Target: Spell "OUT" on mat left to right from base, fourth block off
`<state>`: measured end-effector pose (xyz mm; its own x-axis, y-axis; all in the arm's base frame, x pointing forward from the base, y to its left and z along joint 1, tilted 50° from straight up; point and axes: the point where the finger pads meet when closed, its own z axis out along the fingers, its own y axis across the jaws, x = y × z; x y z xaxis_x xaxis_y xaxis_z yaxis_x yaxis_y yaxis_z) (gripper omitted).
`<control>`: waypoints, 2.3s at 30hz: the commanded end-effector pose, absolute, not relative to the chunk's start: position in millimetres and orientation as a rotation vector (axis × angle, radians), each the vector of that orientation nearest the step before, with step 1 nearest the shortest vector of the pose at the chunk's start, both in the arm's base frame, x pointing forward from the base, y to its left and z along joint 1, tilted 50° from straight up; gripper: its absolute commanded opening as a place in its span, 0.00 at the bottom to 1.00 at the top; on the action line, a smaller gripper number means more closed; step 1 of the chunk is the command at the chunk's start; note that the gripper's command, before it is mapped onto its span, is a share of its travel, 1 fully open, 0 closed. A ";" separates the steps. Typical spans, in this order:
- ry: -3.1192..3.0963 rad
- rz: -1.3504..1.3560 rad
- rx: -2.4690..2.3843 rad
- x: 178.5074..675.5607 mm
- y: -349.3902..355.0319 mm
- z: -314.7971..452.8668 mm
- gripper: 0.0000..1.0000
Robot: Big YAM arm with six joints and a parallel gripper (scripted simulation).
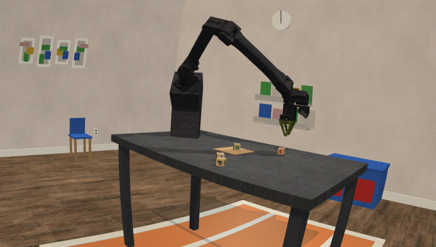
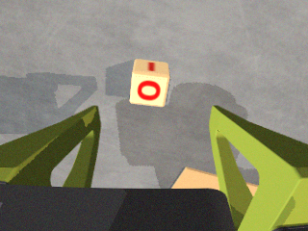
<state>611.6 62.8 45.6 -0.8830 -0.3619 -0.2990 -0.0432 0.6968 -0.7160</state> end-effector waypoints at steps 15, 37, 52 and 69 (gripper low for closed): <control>2.473 -0.982 -0.170 606.3 62.3 45.0 1.00; 2.458 -0.967 -0.134 612.5 62.8 51.7 0.73; 2.458 -0.967 -0.134 612.5 62.8 51.7 0.73; 2.478 -0.989 -0.162 614.9 54.1 36.1 0.73</control>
<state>602.9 58.6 34.9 -0.8908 -0.2770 -0.3603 0.0475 0.7318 -0.6799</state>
